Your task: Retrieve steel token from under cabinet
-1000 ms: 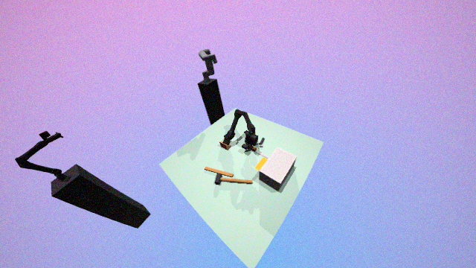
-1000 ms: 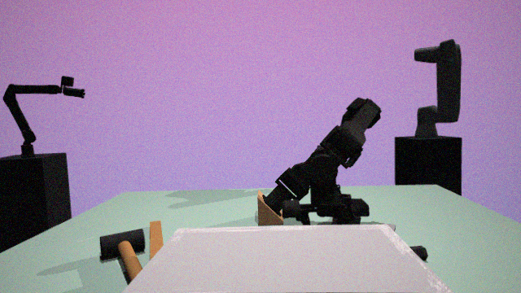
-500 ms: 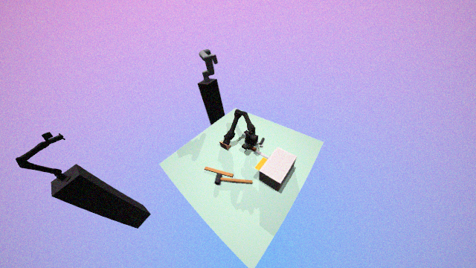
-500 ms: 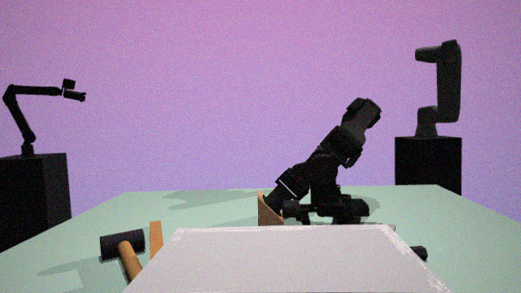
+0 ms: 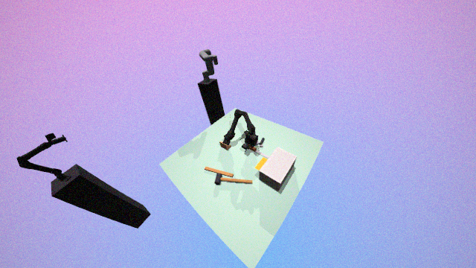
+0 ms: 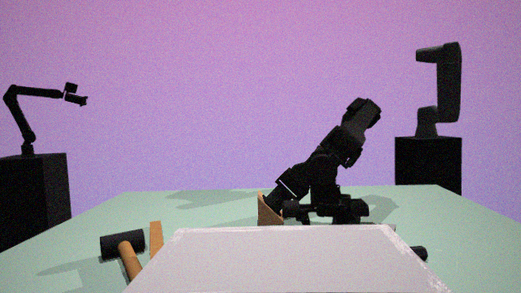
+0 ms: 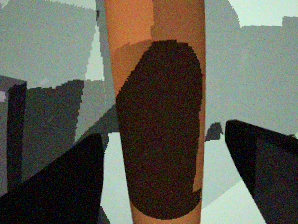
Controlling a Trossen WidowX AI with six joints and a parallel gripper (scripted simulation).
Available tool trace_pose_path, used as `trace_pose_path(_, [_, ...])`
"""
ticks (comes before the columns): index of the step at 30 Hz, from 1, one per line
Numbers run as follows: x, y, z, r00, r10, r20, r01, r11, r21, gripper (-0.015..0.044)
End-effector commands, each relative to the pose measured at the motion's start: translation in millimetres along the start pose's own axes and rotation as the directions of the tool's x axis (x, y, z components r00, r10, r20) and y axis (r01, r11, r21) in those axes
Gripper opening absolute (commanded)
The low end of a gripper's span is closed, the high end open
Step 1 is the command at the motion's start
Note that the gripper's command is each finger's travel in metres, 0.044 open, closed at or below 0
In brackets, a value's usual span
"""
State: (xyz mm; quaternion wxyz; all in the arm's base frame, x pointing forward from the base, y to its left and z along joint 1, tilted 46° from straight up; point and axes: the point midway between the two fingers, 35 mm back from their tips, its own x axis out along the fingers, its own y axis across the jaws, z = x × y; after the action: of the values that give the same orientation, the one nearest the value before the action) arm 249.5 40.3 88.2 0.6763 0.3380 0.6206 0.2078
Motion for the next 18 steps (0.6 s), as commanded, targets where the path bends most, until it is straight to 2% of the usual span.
trace_pose_path(1, [0.2,0.3,0.0,1.0,0.0,-0.001,0.0,1.0,-0.001,0.0256])
trace_pose_path(18, [0.2,0.3,0.0,1.0,0.0,-0.001,0.0,1.0,-0.001,0.0142])
